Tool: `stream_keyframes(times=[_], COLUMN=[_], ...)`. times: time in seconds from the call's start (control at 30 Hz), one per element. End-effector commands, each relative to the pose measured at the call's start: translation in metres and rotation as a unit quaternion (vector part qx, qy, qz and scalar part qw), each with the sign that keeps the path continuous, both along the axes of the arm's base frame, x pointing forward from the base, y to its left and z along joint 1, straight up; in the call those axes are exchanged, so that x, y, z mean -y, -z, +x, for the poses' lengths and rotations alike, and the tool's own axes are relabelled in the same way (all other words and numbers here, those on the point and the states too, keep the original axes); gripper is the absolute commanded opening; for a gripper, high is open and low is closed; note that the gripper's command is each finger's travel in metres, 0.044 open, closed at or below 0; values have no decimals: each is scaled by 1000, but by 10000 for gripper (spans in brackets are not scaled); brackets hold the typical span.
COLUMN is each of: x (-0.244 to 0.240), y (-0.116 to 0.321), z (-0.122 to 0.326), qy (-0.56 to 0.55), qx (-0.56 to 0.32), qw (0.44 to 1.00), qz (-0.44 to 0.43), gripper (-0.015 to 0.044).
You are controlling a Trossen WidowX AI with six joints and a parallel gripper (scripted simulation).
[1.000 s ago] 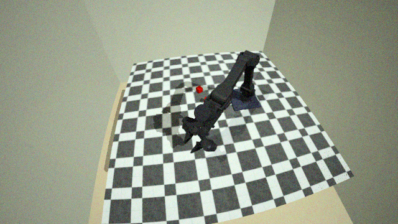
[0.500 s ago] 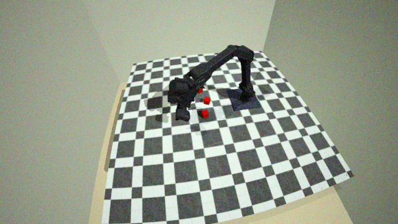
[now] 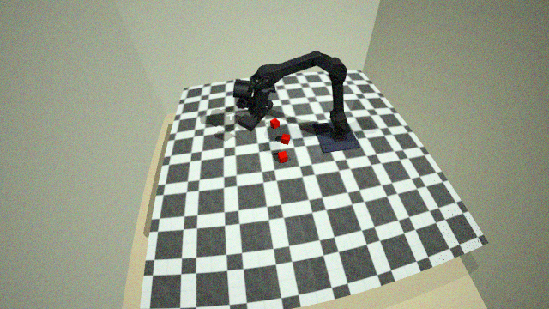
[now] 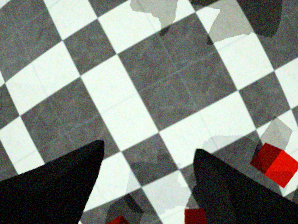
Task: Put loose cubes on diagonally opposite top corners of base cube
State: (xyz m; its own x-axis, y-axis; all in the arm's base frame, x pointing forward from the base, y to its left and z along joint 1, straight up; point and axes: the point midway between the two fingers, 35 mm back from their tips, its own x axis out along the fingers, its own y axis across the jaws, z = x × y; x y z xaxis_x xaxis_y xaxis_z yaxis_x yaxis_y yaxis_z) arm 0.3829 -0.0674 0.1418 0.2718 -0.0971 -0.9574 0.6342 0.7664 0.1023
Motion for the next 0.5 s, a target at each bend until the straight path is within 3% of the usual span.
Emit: stream_keyframes(times=[0.0,0.37,0.47], x=[25,92,95], y=[-7,-17,-18], z=[-19,-103,-109], qy=[52,231,242], qx=[-18,-102,-106], qw=[998,965,961], qz=[16,75,79], gripper=[265,265,265])
